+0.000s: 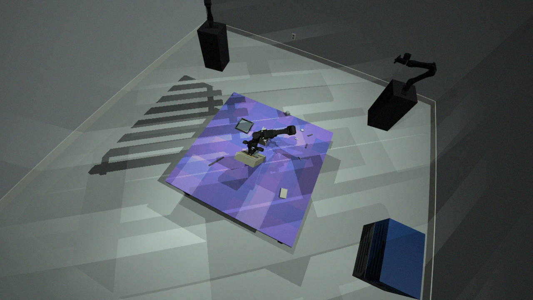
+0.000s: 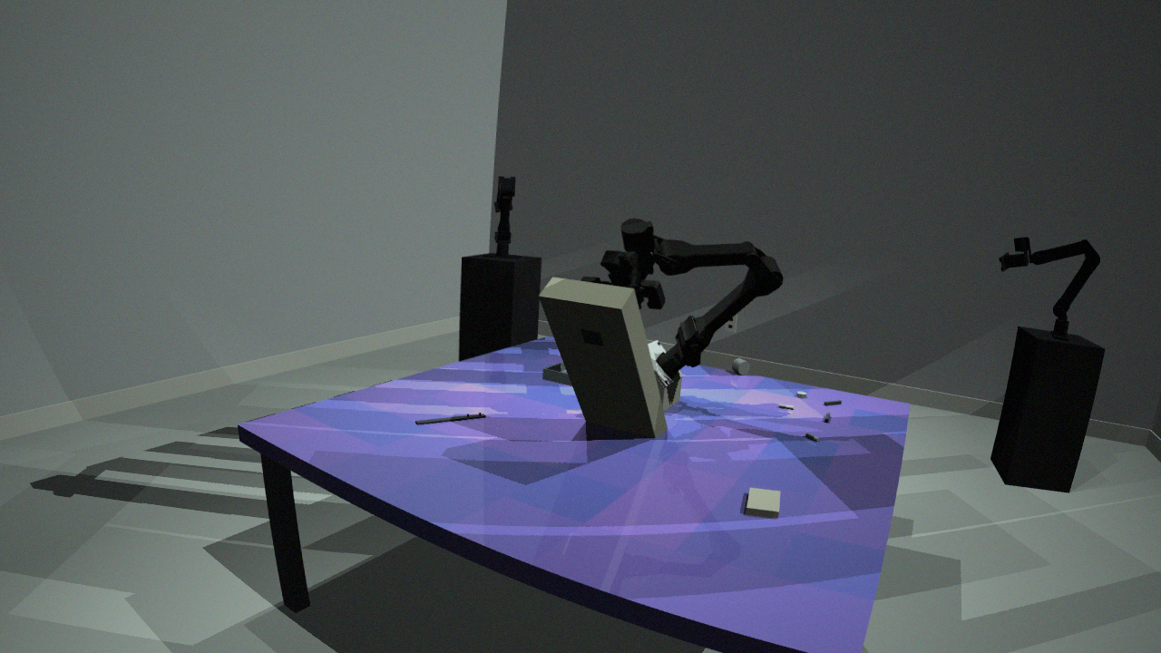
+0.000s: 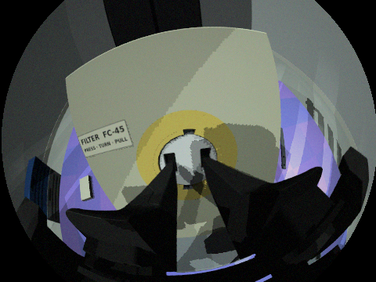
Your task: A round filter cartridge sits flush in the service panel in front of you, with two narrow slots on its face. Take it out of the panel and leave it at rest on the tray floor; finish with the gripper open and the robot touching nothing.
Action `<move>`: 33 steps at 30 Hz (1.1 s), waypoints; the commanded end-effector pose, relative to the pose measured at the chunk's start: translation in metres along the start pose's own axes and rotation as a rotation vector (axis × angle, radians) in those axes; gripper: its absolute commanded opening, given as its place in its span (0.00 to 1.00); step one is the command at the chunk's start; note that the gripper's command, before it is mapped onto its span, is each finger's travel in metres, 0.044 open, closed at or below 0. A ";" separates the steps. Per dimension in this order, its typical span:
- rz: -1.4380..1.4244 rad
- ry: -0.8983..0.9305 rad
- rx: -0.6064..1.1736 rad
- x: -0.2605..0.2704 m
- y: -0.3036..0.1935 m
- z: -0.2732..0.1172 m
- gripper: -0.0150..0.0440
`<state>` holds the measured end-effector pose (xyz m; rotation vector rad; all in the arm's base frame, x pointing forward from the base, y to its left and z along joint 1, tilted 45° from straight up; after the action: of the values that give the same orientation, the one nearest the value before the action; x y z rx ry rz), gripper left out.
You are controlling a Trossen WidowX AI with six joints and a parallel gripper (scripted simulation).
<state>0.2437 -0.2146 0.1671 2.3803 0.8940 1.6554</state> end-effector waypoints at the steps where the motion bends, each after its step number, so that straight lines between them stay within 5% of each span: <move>1: 0.013 -0.006 0.004 -0.003 -0.002 0.001 0.43; 33: 0.013 -0.006 0.004 -0.001 0.002 0.001 0.43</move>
<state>0.2445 -0.2147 0.1668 2.3879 0.8913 1.6558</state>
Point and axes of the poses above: the point midway between the two fingers, 35 mm back from their tips, its own z axis out along the fingers, its own x axis across the jaws, y = z × x, the point moved 7 cm from there along -z, back along the fingers, and after that the axes turned 9 degrees about z, right-handed, at the moved point
